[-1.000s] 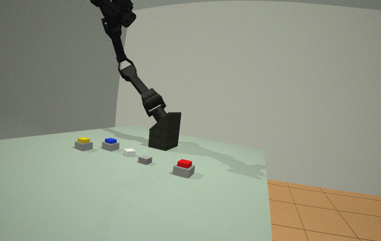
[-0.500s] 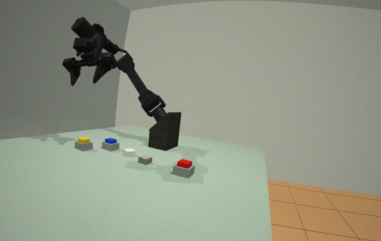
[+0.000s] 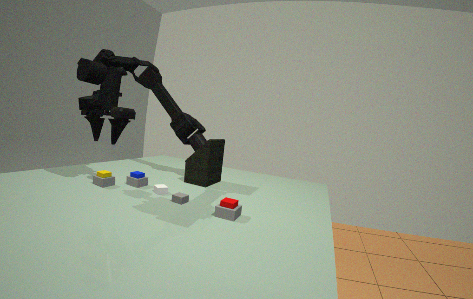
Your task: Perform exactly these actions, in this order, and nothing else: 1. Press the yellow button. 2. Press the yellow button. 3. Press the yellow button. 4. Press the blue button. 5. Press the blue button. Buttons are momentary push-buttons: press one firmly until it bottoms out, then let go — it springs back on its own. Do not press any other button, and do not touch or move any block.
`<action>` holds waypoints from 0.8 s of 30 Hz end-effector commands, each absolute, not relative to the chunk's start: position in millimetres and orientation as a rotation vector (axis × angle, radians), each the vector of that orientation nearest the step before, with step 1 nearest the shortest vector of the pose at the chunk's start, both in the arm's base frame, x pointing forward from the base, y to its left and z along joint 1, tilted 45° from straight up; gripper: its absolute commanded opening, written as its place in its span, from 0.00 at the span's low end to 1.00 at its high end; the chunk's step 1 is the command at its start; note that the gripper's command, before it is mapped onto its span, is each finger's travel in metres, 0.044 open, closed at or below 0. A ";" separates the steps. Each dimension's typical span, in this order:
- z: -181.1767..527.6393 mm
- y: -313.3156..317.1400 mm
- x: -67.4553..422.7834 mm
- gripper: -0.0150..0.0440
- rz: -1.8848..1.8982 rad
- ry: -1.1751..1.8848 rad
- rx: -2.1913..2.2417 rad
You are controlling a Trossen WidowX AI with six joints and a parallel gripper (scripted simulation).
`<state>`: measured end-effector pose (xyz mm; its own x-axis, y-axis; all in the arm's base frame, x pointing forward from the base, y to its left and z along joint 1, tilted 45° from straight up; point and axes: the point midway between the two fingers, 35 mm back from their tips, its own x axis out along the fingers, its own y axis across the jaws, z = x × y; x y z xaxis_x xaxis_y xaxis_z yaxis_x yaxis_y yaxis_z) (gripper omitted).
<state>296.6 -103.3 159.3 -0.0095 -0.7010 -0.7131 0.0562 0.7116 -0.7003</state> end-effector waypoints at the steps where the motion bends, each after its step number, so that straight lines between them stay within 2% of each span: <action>1: 134.3 -129.8 293.3 0.75 -0.663 1.487 -0.563; 11: 119.0 -146.1 290.9 0.31 -0.666 1.486 -0.565; 12: 119.0 -146.1 290.9 0.29 -0.666 1.486 -0.565; 24: 116.2 -148.9 291.0 0.29 -0.666 1.486 -0.565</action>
